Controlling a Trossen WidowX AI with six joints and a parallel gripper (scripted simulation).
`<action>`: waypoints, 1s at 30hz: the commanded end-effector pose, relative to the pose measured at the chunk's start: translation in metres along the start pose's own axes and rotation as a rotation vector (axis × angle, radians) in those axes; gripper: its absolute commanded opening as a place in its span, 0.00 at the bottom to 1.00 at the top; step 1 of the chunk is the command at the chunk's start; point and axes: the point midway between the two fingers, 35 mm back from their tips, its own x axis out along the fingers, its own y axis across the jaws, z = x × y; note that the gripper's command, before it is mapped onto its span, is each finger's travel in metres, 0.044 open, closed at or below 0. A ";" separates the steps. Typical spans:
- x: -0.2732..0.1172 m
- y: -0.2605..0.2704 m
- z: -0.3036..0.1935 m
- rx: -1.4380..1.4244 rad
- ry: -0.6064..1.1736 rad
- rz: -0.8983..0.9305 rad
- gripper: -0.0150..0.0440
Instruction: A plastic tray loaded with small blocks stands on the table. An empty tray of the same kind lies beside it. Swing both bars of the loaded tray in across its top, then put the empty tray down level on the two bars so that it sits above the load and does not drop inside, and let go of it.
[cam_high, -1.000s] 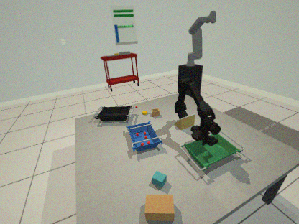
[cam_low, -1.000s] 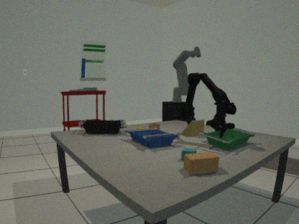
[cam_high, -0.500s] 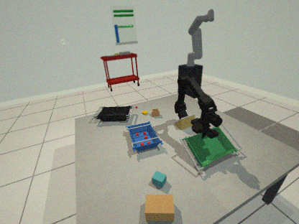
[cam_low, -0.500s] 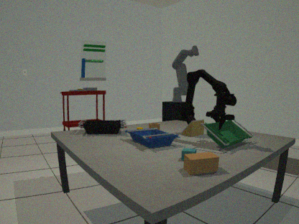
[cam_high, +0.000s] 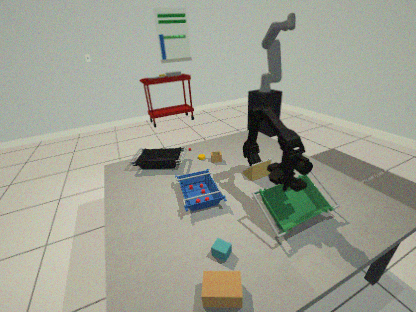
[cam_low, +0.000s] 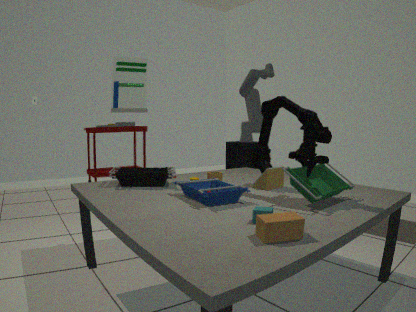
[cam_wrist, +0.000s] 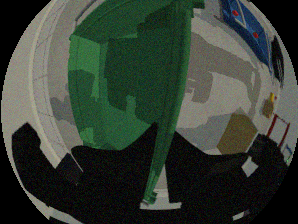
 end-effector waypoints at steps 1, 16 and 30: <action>-0.022 0.013 0.002 0.010 0.001 0.040 0.25; -0.068 0.031 0.007 0.010 0.001 0.042 0.25; -0.089 0.035 0.008 0.010 0.001 0.042 0.25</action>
